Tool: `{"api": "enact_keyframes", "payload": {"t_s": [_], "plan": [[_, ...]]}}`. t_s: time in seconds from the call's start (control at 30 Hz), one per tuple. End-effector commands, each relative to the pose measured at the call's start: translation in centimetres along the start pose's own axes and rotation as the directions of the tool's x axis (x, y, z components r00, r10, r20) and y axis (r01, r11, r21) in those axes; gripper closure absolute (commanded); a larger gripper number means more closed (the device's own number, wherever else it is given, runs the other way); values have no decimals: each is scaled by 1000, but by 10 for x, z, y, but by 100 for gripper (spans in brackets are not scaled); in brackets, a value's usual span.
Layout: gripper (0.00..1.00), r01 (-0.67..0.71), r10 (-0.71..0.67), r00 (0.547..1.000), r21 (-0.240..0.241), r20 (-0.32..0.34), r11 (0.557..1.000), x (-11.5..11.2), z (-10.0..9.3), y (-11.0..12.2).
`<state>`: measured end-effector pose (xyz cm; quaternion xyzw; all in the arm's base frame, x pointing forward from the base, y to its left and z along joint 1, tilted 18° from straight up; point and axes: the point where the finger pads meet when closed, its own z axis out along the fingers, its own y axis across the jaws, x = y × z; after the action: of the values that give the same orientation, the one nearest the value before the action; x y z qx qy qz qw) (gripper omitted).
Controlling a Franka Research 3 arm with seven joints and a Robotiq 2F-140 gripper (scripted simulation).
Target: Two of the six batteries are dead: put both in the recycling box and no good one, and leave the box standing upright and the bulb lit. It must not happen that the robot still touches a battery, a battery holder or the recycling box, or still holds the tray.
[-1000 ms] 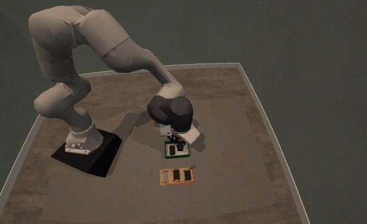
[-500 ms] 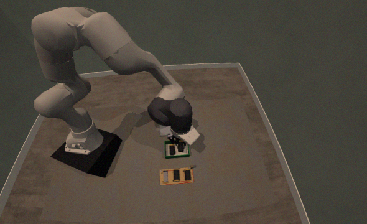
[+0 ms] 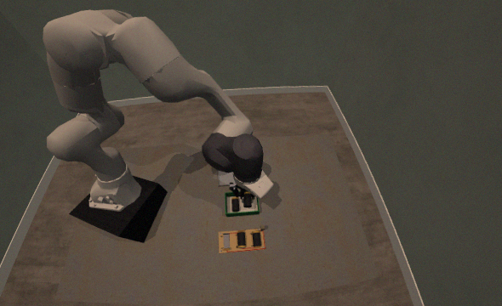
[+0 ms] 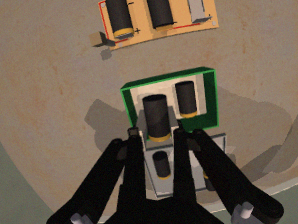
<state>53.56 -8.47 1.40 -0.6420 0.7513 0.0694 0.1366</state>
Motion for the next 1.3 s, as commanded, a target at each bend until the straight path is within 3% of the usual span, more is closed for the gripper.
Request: {"api": "enact_keyframes", "payload": {"t_s": [0.0,0.53,1.27], "plan": [[84,4,-4,1000,7,-1,1000,-1,-2,-3],[84,77,-77,997,7,-1,997,-1,-2,-3],[84,77,-77,997,7,-1,997,-1,-2,-6]]}}
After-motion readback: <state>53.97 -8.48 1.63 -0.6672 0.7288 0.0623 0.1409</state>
